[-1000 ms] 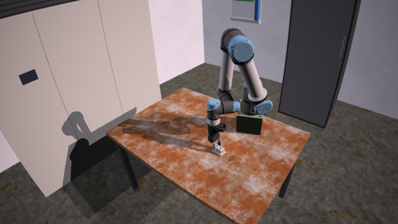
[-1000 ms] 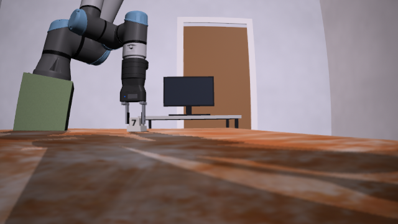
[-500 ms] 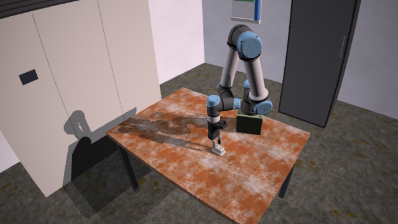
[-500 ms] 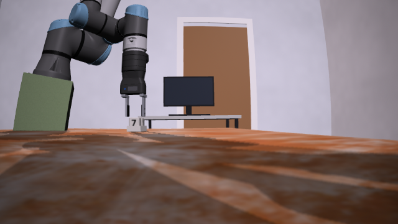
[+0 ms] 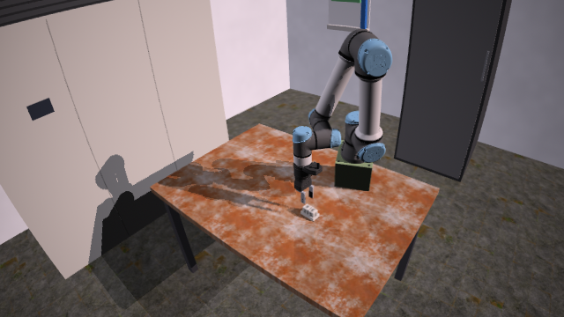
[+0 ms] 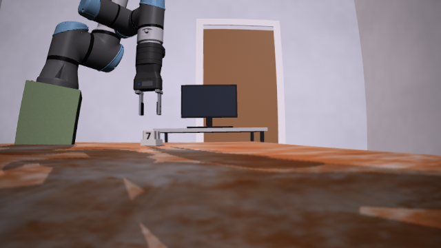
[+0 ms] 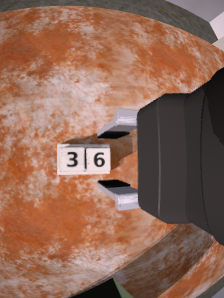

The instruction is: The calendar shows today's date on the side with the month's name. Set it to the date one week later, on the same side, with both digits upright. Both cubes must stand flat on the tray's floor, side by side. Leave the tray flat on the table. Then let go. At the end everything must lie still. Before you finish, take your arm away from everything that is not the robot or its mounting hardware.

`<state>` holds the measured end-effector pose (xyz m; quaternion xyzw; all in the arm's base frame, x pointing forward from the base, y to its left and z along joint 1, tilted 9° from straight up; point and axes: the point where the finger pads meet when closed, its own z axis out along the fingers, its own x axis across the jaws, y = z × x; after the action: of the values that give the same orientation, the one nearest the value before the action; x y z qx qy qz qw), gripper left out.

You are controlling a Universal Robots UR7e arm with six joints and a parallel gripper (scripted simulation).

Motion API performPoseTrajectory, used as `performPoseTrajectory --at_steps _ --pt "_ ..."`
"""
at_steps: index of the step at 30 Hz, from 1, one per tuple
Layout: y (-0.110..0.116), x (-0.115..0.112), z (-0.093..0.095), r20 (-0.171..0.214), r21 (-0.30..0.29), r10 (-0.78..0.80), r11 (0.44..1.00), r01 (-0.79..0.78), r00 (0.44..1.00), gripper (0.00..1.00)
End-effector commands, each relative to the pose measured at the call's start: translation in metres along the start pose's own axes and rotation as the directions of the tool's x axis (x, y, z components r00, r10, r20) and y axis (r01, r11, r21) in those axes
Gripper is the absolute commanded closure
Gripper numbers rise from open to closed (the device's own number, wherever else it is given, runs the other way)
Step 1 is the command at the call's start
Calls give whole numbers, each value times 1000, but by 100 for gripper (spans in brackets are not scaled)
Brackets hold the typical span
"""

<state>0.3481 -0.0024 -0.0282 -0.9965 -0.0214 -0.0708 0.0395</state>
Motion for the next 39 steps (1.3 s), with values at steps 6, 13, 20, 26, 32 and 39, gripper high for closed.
performPoseTrajectory --at_steps 6,13,20,26,32,39 --pt "0 0 -21 0 0 0 1000 0 1000 10" --pt "0 0 -27 0 0 0 1000 0 1000 10" --pt "0 0 -27 0 0 0 1000 0 1000 10" --pt "0 0 -27 0 0 0 1000 0 1000 0" --pt "0 0 -27 0 0 0 1000 0 1000 0" --pt "0 0 -27 0 0 0 1000 0 1000 0"
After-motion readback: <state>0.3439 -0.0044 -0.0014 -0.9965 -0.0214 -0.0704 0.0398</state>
